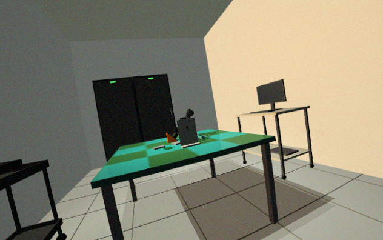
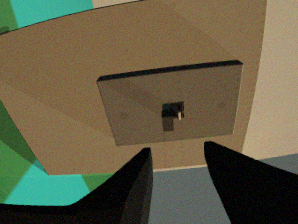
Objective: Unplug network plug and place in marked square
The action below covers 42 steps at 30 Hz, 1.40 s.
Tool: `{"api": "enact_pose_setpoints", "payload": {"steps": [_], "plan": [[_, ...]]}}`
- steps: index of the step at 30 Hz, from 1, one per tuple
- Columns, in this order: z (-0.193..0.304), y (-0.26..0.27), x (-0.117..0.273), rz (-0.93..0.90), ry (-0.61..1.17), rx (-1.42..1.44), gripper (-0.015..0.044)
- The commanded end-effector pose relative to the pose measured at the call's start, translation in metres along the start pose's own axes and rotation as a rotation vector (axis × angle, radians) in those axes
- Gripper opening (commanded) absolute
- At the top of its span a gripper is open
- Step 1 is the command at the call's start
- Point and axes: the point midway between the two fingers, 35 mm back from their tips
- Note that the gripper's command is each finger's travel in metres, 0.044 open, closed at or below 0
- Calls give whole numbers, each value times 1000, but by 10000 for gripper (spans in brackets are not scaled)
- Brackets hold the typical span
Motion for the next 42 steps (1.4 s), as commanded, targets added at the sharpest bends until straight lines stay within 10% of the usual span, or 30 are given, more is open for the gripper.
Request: {"api": "enact_pose_setpoints", "payload": {"steps": [1,26,42], "plan": [[-1,0,-8,1,2,0,156],[-10,3,-42,3,1,-1,156],[-10,3,-42,3,1,-1,0]]}}
Point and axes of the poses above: the point midway between the two fingers, 35 mm back from their tips, its own x axis back along the fingers, its own y axis across the jaws, z = x × y, and after that the axes turned 14 degrees about -x, right-handed
